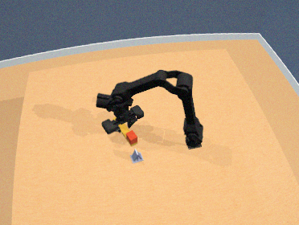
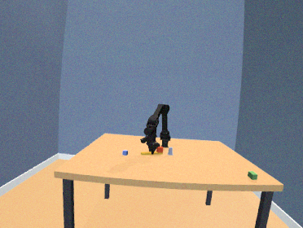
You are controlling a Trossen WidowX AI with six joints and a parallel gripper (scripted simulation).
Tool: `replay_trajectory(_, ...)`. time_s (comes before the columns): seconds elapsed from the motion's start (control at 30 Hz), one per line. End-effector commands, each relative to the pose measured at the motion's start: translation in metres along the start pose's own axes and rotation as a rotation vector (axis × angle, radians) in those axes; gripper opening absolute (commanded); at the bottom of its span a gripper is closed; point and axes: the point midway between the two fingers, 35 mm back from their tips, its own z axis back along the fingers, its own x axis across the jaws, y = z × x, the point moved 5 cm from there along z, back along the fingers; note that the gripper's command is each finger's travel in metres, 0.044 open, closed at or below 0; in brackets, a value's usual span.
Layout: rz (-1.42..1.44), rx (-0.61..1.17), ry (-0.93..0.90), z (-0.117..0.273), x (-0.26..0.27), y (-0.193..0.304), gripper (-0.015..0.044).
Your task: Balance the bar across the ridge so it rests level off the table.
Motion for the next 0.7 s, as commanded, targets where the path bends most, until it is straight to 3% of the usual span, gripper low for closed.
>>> replay_trajectory(0.0, 0.000, 0.000, 0.000, 0.000, 0.000, 0.000, 0.0131)
replay_trajectory(0.2, 0.000, 0.000, 0.000, 0.000, 0.000, 0.000, 0.0091)
replay_trajectory(0.33, 0.000, 0.000, 0.000, 0.006, 0.001, -0.001, 0.0000)
replay_trajectory(0.67, -0.002, -0.001, 0.000, 0.031, 0.003, -0.003, 0.0000)
